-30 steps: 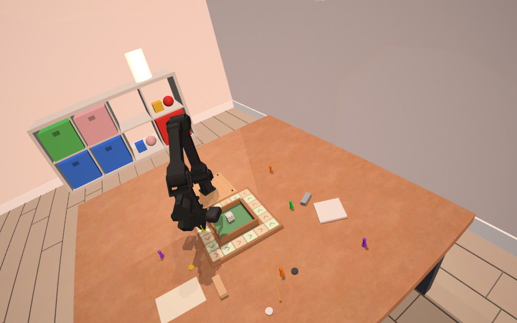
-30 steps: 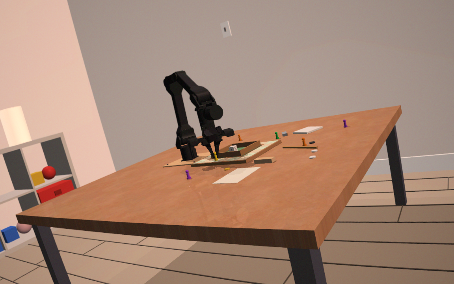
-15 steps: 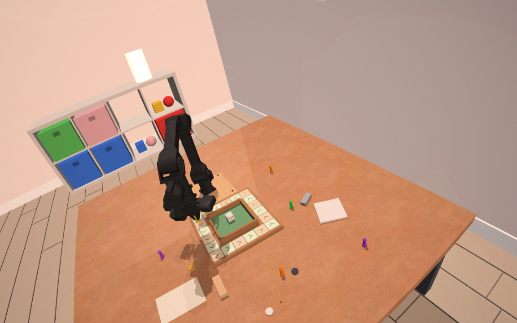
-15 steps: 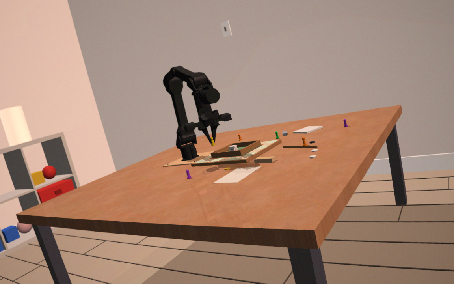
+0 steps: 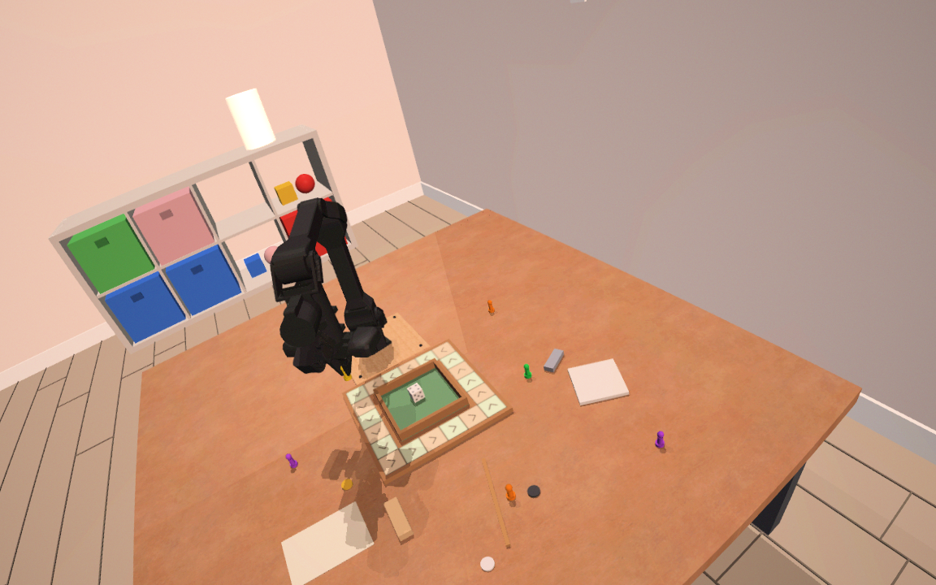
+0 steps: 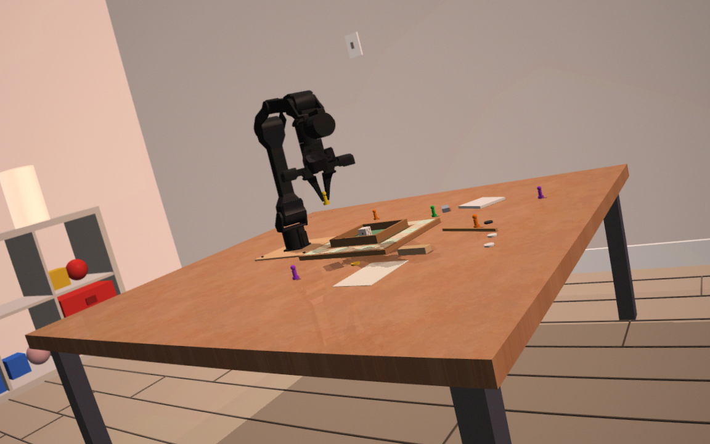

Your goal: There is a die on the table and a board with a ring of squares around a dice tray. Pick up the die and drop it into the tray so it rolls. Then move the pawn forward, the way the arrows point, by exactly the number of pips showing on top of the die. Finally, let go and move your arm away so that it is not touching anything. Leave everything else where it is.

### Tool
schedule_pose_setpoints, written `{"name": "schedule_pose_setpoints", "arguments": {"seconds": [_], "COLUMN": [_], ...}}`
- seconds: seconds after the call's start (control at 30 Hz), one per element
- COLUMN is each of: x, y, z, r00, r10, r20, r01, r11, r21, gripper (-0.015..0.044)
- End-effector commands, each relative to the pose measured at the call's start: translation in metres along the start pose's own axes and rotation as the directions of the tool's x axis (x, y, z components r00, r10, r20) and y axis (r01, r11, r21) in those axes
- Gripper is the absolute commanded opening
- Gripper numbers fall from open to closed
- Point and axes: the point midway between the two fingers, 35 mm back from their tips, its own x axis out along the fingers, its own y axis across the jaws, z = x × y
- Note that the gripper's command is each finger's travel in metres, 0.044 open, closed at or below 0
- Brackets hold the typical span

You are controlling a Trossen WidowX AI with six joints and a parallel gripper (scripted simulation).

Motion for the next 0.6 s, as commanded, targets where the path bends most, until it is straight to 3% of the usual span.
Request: {"name": "schedule_pose_setpoints", "arguments": {"seconds": [0.0,0.57], "x": [0.002,0.046], "y": [0.008,0.086], "z": [0.007,0.057], "r00": [1.000,1.000], "r10": [-0.001,0.006], "r20": [-0.003,0.001], "r01": [0.001,-0.006], "r11": [1.000,1.000], "r21": [0.000,0.000], "gripper": [0.0000,0.0000]}}
